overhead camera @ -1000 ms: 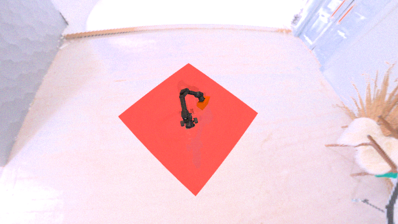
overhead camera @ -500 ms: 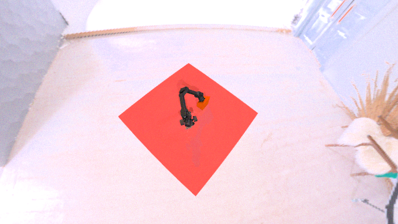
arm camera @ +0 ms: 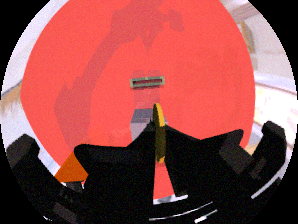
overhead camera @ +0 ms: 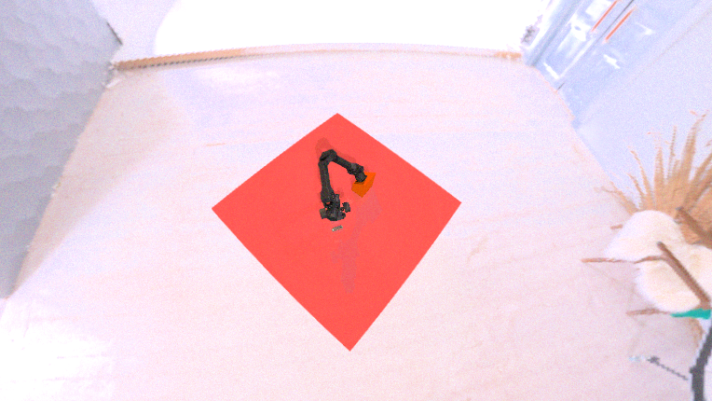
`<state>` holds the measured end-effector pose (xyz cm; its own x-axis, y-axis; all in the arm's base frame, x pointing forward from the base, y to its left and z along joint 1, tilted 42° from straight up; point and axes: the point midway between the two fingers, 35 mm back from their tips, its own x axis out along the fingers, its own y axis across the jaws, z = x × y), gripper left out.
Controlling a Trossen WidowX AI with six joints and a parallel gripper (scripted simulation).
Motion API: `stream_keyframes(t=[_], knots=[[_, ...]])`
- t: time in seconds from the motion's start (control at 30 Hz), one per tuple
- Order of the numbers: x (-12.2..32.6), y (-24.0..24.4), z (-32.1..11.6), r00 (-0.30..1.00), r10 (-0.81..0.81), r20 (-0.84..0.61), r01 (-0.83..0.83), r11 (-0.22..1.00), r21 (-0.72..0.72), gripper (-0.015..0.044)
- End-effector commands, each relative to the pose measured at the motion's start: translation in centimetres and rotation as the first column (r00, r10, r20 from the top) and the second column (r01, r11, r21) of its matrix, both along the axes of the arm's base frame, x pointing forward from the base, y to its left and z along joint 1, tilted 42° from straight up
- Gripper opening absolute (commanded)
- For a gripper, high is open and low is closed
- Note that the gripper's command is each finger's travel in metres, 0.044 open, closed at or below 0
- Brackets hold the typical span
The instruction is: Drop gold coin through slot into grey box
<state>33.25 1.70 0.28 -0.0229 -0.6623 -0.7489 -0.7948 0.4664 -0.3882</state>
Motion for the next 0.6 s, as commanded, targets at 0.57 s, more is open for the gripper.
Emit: stream_keyframes(t=[0.57], knots=[[-3.8,-3.3,2.6,1.0,0.002,0.001,-0.002,1.0,-0.006,0.0]])
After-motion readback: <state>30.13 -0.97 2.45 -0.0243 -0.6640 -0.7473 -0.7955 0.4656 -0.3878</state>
